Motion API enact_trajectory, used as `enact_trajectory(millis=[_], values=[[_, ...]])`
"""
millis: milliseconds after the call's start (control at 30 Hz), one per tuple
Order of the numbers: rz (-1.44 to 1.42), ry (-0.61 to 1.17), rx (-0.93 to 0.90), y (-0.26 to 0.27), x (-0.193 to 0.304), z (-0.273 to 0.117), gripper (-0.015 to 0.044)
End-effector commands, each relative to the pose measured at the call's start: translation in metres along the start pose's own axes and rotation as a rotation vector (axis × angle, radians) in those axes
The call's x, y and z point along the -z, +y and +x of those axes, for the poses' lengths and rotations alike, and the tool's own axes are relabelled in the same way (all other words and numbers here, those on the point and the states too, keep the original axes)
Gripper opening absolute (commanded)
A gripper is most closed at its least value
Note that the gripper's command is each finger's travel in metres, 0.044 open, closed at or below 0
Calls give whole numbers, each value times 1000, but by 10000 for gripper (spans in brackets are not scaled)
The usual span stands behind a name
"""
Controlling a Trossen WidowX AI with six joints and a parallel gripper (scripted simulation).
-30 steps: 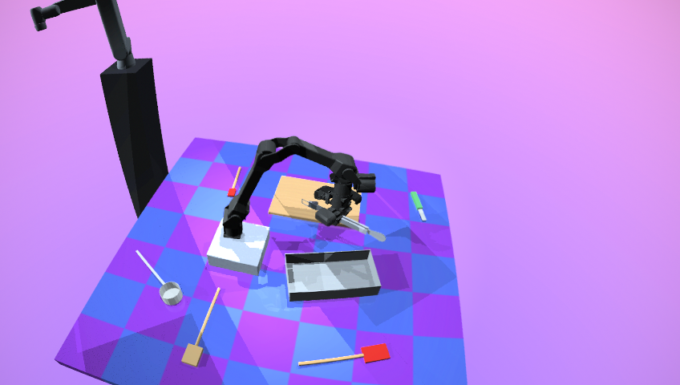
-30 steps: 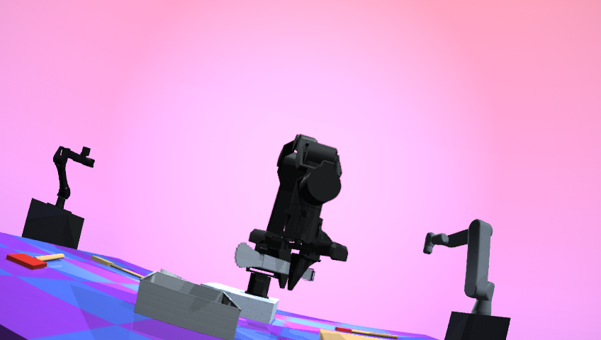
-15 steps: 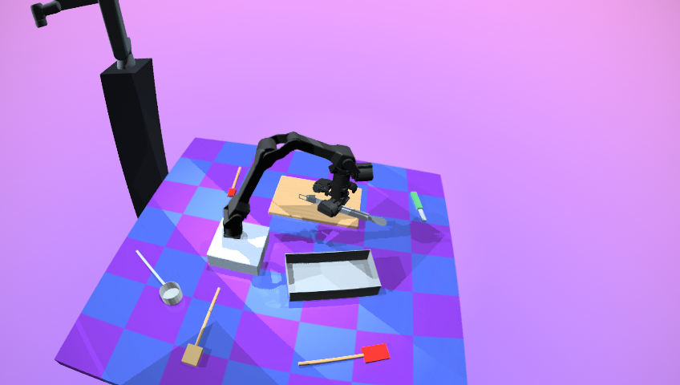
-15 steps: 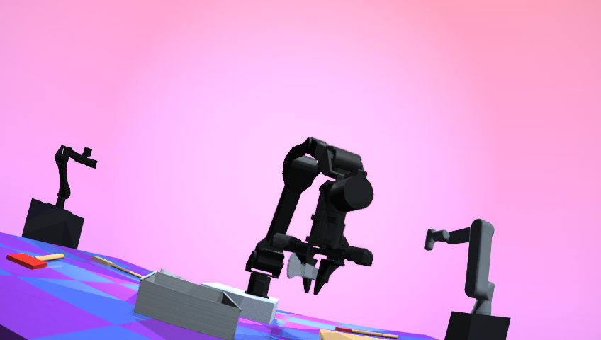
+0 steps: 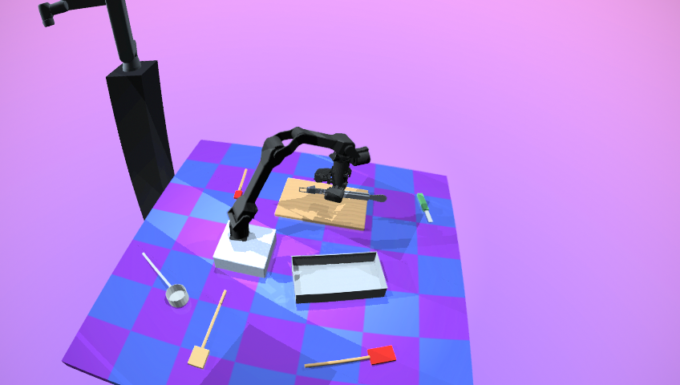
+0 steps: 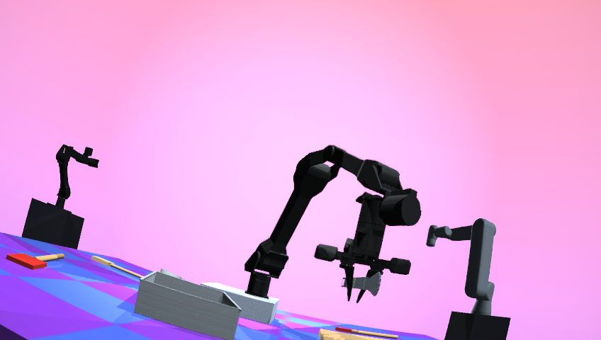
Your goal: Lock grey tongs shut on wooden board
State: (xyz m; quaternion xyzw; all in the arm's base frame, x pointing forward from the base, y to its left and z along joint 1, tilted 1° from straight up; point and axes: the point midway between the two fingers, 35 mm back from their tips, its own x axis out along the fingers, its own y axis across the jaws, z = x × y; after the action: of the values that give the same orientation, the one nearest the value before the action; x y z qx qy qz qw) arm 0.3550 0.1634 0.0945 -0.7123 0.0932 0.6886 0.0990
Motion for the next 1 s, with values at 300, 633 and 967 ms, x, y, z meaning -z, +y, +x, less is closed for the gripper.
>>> enact_trajectory(millis=[300, 633, 967], values=[[-296, 6, 7, -68, -52, -3, -150], [-356, 16, 8, -80, -64, -3, -150], [-417, 211, 26, -91, -59, 2, -150]])
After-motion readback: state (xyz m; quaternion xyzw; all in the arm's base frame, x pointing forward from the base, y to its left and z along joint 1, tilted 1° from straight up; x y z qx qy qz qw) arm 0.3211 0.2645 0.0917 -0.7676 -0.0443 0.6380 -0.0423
